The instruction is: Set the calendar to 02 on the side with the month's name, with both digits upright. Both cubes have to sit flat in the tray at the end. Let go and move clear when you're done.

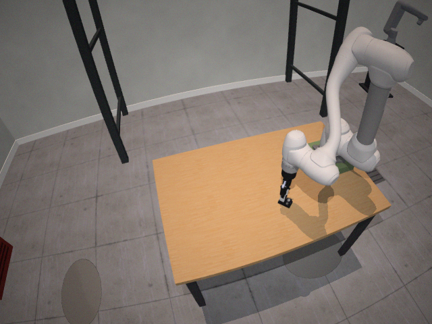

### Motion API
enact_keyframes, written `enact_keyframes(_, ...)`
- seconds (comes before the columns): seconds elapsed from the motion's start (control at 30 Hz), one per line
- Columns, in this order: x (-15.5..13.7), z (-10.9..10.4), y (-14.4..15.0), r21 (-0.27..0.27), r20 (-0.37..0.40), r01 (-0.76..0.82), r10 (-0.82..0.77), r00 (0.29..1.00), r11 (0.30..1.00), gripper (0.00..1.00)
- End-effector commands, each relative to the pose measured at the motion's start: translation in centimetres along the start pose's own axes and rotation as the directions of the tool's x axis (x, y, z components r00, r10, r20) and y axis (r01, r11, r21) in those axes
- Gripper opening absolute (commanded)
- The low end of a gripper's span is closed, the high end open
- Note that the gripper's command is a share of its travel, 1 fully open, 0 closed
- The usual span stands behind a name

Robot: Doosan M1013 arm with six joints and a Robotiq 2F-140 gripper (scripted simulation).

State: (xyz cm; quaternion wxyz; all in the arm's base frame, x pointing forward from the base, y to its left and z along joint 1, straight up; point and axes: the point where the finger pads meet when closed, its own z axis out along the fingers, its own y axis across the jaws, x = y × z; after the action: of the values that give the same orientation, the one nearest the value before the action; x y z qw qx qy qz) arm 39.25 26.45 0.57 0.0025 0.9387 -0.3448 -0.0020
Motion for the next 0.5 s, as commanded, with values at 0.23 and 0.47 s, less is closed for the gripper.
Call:
enact_keyframes(0.23,0.00,0.33,0.00,0.000,0.000,0.000,0.000,1.000,1.000,0.24)
enact_keyframes(0.47,0.00,0.39,0.00,0.000,0.000,0.000,0.000,1.000,1.000,0.24)
